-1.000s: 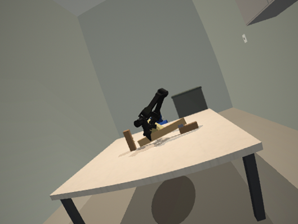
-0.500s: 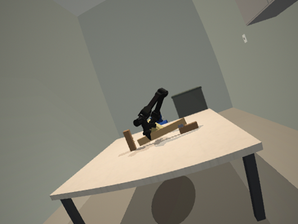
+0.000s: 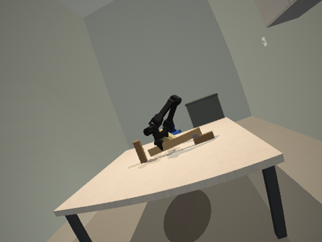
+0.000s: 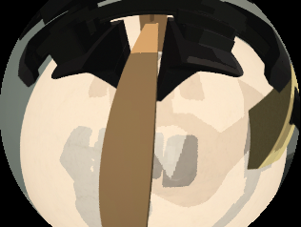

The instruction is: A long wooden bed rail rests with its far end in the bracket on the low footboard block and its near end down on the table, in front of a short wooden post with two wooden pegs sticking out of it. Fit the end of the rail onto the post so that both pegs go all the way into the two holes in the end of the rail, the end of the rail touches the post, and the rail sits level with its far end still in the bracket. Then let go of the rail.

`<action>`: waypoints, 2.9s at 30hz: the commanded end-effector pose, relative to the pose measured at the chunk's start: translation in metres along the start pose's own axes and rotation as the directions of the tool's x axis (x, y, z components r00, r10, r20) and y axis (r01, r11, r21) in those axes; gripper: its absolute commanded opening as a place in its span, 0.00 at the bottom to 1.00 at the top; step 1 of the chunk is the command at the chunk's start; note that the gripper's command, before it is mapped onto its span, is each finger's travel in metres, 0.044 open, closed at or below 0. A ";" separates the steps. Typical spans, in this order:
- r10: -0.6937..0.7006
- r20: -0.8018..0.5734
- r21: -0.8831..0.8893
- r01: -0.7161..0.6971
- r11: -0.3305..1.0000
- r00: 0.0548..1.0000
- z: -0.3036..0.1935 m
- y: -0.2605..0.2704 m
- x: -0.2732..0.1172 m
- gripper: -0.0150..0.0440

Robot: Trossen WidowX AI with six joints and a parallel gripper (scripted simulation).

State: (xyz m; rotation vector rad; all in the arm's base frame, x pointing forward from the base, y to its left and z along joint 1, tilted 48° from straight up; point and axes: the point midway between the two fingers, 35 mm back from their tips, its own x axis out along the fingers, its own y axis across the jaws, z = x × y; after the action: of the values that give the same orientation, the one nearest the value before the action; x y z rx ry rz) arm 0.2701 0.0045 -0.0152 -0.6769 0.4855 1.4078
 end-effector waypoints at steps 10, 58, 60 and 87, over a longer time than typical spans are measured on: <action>-0.007 0.002 0.001 0.007 1.000 1.000 0.000 -0.001 -0.009 0.25; -0.006 0.002 0.001 0.006 1.000 1.000 0.000 -0.001 -0.021 0.25; -0.006 0.002 0.001 0.006 1.000 1.000 0.000 -0.001 -0.022 0.25; -0.006 0.002 0.001 0.006 1.000 1.000 0.000 0.000 -0.023 0.25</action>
State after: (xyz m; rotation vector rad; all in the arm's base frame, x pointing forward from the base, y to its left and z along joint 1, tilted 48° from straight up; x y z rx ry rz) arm 0.2674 -0.0118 -0.0003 -0.6761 0.4825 1.4038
